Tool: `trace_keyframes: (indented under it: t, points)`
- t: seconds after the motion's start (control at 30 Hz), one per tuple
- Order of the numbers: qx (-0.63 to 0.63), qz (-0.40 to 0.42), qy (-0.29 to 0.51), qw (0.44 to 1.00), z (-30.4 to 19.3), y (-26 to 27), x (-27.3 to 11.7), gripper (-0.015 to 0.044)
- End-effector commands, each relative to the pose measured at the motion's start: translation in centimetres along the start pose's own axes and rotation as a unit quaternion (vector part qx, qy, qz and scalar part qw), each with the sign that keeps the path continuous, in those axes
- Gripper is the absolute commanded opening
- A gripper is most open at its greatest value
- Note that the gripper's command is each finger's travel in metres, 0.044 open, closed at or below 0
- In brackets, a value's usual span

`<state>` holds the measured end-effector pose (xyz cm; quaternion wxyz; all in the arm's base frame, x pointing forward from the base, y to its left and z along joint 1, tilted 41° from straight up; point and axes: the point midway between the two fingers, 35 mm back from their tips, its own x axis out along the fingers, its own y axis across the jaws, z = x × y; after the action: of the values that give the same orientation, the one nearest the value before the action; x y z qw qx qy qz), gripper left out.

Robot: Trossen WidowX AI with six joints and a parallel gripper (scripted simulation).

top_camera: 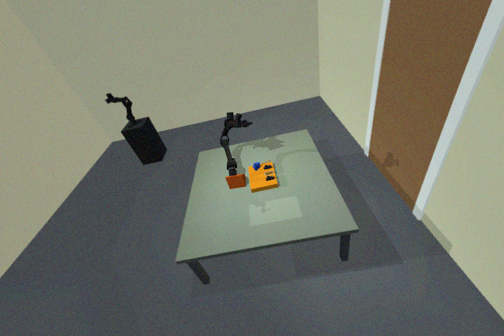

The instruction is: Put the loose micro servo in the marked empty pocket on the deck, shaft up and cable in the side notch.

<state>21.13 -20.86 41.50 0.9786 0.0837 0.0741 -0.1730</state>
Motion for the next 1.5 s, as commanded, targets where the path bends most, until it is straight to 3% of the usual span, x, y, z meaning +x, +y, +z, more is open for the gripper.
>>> trace_keyframes:
  t: [0.0,0.7,1.07,1.47]
  points:
    - [-0.003,0.027,0.044,0.999,-2.6,0.6,1.8,0.044]
    - [-0.061,0.221,0.273,0.934,-16.9,8.0,6.4,0.044]
    - [-0.105,0.338,0.377,0.856,-23.8,12.8,5.0,0.044]
    - [-0.152,0.465,0.47,0.734,-30.0,17.2,1.1,0.044]
